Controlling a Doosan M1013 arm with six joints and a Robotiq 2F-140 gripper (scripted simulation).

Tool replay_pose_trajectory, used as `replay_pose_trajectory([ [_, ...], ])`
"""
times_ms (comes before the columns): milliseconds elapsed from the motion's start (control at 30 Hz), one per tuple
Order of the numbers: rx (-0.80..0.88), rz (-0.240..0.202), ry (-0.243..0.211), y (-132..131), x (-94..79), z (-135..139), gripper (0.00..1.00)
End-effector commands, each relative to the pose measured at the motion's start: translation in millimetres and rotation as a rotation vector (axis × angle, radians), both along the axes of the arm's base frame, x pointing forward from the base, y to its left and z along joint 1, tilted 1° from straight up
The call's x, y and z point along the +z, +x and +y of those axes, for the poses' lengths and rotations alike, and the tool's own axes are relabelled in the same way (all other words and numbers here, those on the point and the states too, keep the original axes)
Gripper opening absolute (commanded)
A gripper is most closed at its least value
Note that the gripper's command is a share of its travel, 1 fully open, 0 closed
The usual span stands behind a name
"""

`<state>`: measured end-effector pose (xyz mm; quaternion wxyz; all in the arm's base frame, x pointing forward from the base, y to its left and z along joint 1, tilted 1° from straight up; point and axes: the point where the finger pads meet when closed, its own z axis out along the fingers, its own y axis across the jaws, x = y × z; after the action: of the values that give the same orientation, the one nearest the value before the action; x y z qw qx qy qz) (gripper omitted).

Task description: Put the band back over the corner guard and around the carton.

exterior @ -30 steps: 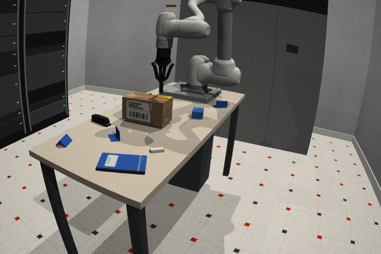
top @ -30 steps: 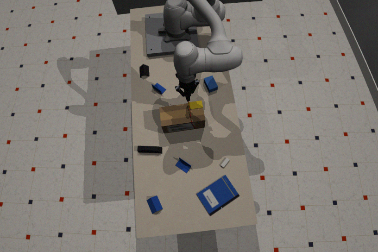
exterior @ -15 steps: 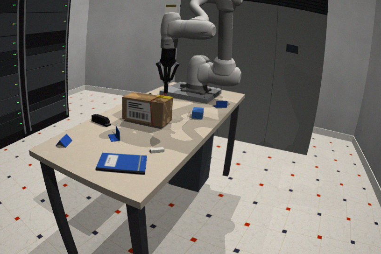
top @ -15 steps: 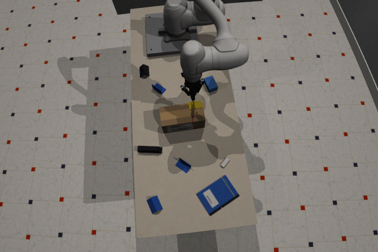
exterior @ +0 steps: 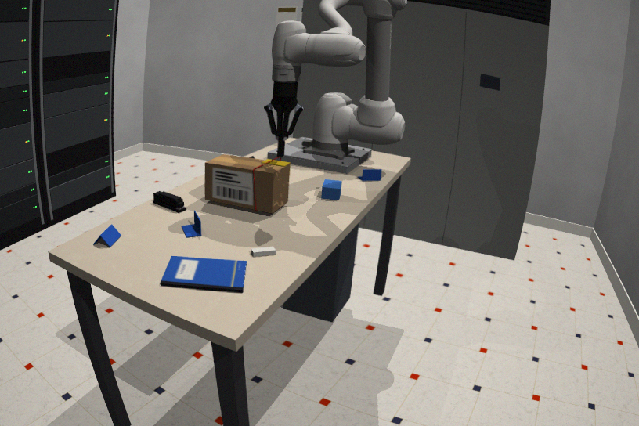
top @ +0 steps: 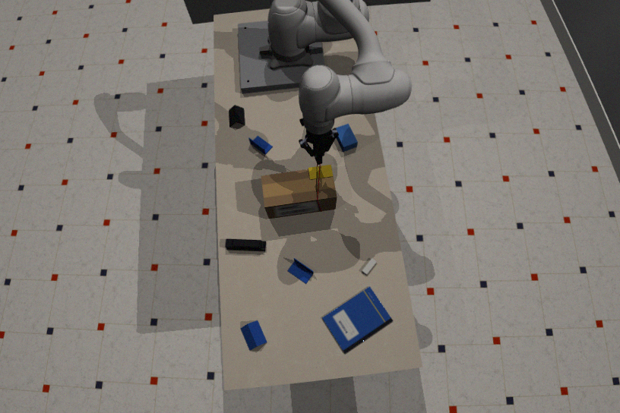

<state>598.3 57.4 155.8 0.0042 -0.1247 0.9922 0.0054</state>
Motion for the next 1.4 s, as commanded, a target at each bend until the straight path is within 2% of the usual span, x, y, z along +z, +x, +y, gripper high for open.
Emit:
replay_pose_trajectory([
  [0,-0.009,-0.004,0.004,1.3,1.1,2.2,0.1],
  [867,-0.009,-0.001,0.004,9.6,1.2,2.6,0.1],
  [1367,-0.009,0.001,0.004,26.0,1.3,3.3,0.1],
])
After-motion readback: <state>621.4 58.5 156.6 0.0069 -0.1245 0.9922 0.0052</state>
